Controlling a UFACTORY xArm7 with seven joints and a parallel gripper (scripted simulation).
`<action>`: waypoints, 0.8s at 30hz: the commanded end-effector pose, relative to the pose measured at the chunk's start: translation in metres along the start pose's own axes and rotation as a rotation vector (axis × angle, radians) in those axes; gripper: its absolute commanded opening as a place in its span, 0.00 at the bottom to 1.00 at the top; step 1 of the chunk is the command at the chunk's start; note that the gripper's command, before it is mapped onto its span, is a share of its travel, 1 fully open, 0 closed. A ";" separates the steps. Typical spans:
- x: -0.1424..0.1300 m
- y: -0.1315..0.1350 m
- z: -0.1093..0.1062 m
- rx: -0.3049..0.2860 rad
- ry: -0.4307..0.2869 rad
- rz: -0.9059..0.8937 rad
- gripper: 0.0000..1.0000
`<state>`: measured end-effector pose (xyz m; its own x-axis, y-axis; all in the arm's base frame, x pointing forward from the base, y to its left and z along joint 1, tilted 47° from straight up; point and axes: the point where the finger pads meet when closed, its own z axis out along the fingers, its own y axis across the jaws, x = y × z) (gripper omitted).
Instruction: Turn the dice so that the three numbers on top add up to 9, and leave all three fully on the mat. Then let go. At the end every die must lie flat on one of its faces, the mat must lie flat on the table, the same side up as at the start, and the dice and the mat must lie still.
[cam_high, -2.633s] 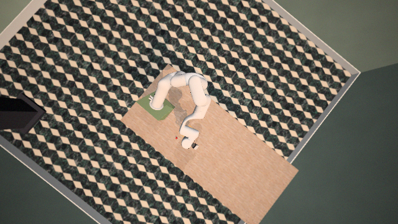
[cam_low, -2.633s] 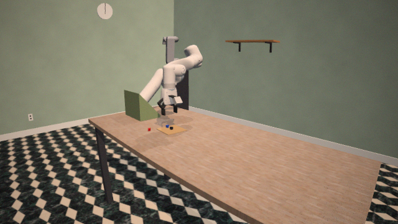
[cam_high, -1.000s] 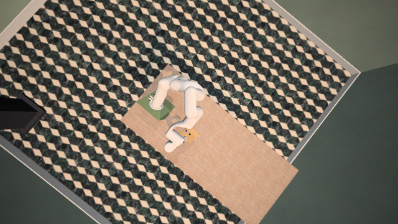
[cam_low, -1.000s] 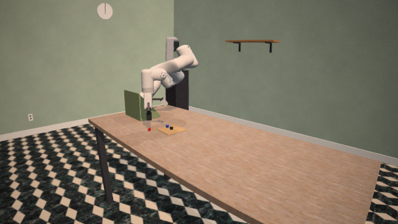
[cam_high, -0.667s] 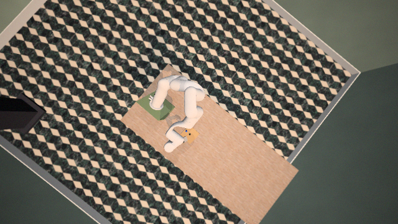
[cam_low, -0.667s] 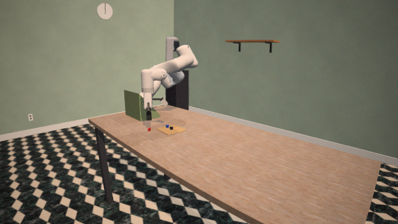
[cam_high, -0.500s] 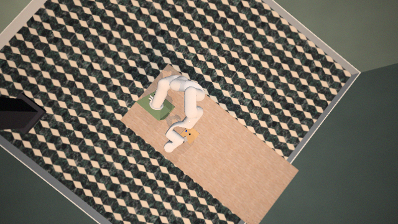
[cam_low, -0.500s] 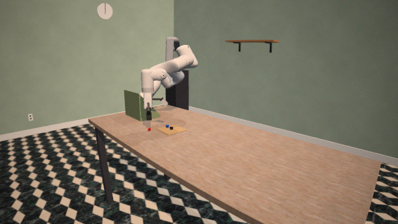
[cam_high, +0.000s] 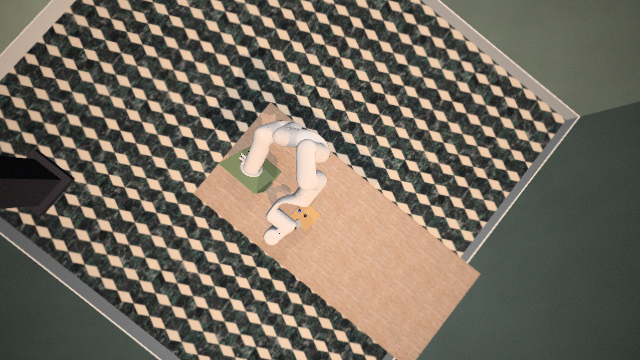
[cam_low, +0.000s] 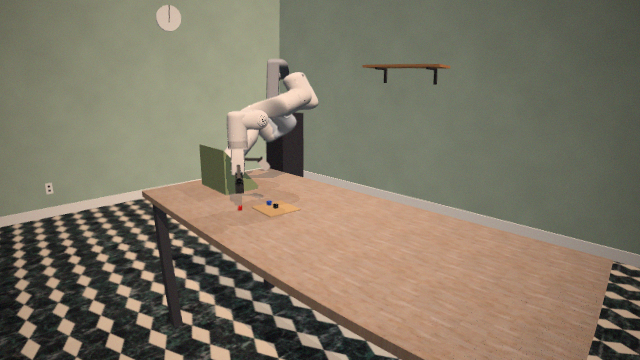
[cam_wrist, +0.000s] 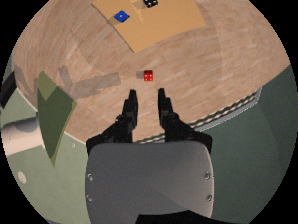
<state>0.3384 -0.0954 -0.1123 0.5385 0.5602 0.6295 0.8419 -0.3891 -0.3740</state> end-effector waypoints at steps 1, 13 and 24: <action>-0.001 0.001 -0.002 -0.005 -0.001 0.000 0.31; -0.001 0.001 0.003 -0.005 -0.002 0.000 0.31; -0.001 0.001 0.014 -0.005 -0.002 0.000 0.31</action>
<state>0.3385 -0.0862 -0.1211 0.5382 0.5605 0.6294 0.8421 -0.3887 -0.3739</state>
